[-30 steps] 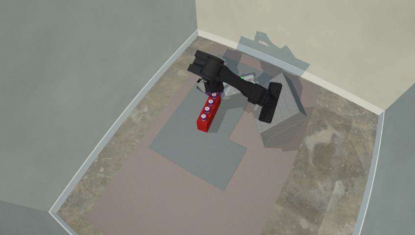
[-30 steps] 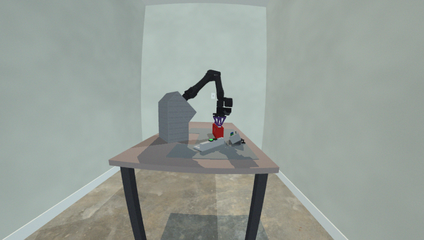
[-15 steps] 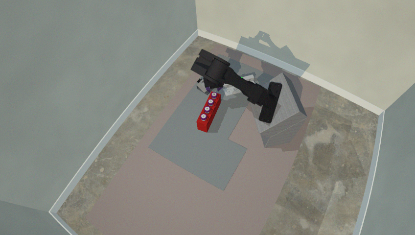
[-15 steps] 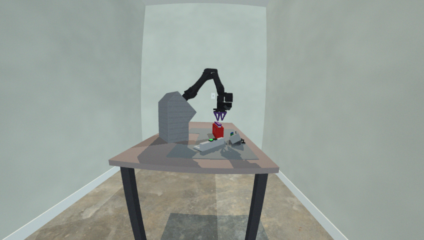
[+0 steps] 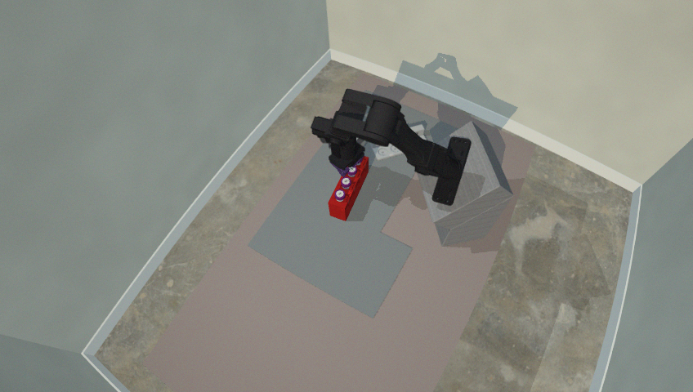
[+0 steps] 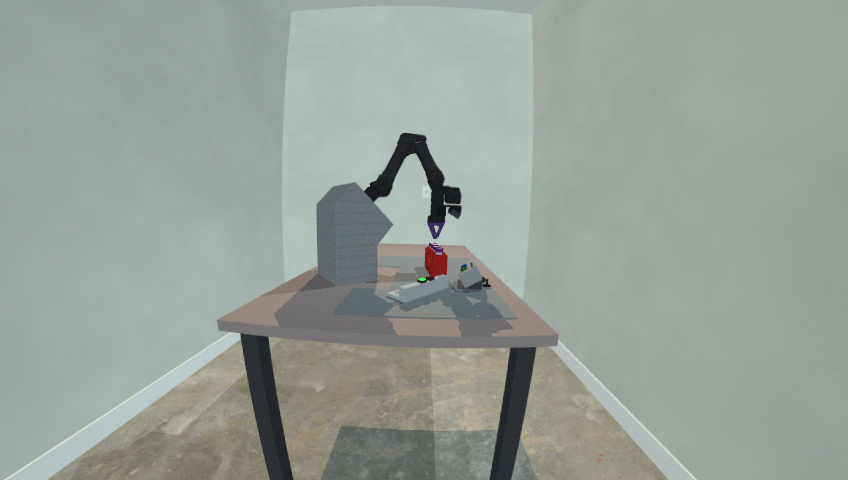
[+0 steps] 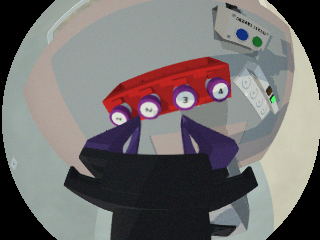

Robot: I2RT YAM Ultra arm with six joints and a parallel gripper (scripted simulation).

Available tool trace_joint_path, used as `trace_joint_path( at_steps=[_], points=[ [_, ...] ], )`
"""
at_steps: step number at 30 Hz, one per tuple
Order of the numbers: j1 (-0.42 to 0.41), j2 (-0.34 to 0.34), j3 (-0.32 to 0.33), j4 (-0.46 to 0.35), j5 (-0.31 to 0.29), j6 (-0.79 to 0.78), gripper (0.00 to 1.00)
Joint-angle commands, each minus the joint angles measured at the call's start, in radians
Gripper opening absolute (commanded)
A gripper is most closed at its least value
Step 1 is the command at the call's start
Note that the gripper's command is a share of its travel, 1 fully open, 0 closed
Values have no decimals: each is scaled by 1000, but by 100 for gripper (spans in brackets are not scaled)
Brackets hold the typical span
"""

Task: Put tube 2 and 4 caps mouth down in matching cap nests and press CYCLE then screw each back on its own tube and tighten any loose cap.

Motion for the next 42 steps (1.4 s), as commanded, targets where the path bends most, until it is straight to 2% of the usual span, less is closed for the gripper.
trace_joint_path(
  at_steps=[1, 2, 4, 7, 8, 10, 11, 13, 23, 35, 42],
  points=[
    [48, -40, -1, -4, 67, -195, 49],
    [81, -54, 0, -6, 86, -249, 49],
    [81, -54, 0, -6, 86, -249, 49],
    [183, -88, 9, -17, 149, -412, 49],
    [183, -88, 9, -17, 149, -412, 49],
    [252, -103, 21, -25, 192, -522, 49],
    [252, -103, 21, -25, 192, -522, 49],
    [312, -111, 35, -33, 231, -613, 49],
    [312, -111, 35, -33, 231, -614, 49],
    [350, 20, 18, 122, 256, -584, 49],
    [350, 20, 18, 123, 256, -584, 49]
  ],
)
